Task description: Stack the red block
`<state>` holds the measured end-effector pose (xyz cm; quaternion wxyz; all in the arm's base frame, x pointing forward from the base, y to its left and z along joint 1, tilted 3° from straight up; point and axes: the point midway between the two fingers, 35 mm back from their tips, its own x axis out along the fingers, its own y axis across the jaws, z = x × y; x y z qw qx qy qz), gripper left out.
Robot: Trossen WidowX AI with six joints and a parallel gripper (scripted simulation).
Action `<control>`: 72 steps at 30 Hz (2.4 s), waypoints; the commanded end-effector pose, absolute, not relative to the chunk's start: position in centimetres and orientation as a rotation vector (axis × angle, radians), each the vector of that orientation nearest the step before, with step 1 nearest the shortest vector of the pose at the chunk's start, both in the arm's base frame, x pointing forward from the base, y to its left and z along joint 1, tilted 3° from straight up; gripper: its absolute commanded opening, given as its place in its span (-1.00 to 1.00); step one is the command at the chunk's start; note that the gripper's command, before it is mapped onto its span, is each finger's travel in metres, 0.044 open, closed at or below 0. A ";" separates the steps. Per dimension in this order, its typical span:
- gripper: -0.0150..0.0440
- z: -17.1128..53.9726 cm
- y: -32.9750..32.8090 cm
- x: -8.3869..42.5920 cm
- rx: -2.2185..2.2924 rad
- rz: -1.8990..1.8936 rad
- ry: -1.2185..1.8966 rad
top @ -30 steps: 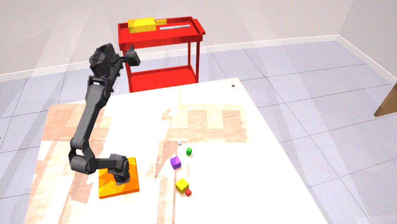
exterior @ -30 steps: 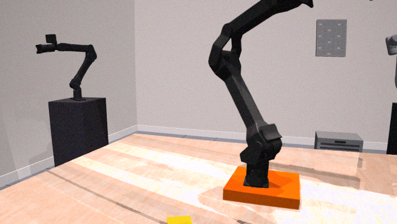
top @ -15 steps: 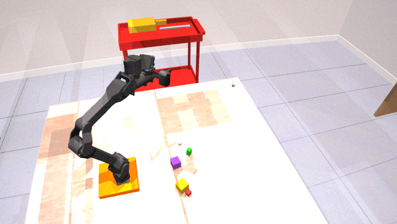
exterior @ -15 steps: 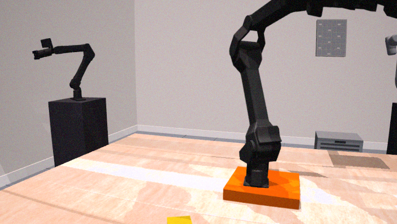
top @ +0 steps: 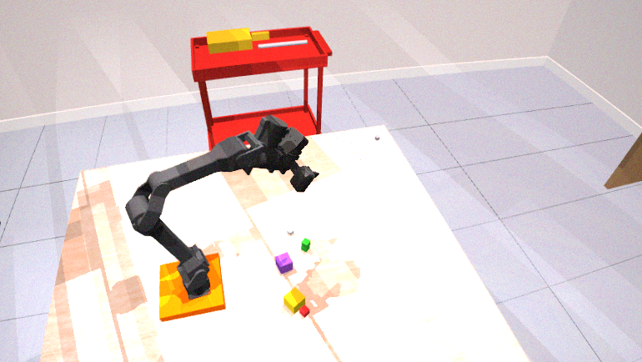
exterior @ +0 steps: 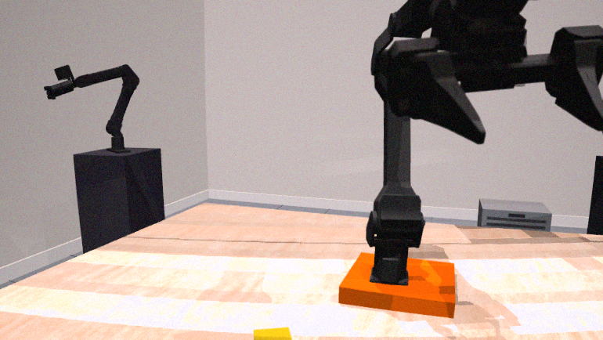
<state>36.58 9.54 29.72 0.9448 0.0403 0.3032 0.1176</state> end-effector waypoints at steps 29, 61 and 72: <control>1.00 8.1 -16.5 28.7 0.864 -0.860 1.366; 1.00 2.5 -16.8 27.8 0.906 -0.908 1.390; 1.00 0.9 -16.7 27.7 0.906 -0.908 1.390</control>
